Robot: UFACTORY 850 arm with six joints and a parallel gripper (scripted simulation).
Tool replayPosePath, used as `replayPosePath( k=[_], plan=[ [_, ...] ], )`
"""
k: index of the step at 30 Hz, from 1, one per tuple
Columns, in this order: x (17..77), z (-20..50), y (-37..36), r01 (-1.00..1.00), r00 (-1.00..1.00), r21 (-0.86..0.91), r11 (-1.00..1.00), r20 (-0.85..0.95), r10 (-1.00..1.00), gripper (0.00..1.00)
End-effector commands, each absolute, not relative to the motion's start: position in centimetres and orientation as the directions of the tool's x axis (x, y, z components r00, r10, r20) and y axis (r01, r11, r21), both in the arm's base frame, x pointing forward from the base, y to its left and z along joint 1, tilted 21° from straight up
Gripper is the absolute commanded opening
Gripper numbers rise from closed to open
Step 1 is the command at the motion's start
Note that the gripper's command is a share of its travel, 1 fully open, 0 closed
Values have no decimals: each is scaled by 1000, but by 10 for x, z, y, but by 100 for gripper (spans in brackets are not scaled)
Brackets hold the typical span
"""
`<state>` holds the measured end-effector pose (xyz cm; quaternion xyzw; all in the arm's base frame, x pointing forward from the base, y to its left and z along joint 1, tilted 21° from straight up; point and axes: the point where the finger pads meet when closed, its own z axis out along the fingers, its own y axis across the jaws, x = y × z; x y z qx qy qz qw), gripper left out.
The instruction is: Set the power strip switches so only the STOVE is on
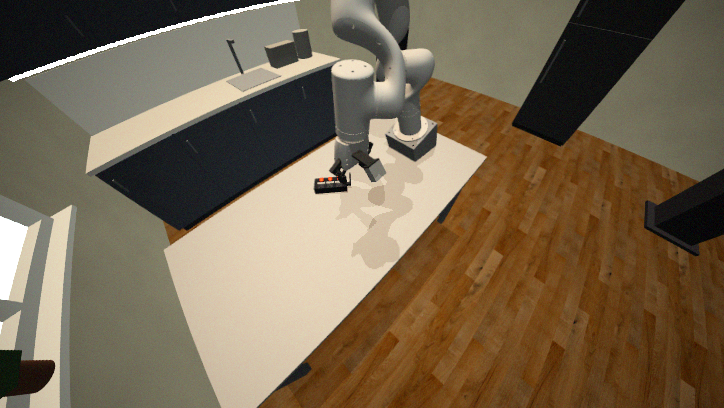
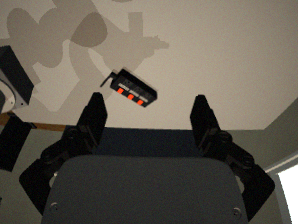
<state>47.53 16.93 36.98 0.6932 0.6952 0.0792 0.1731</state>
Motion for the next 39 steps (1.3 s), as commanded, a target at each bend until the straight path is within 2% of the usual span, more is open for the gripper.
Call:
replayPosePath(
  k=[1,17,18,39],
  plan=[
    [476,371,170,936,21,352,26,-130,991,100],
    [476,371,170,936,21,352,26,-130,991,100],
    [476,371,170,936,21,352,26,-130,991,0],
    [476,371,170,936,21,352,26,-130,991,0]
  ],
)
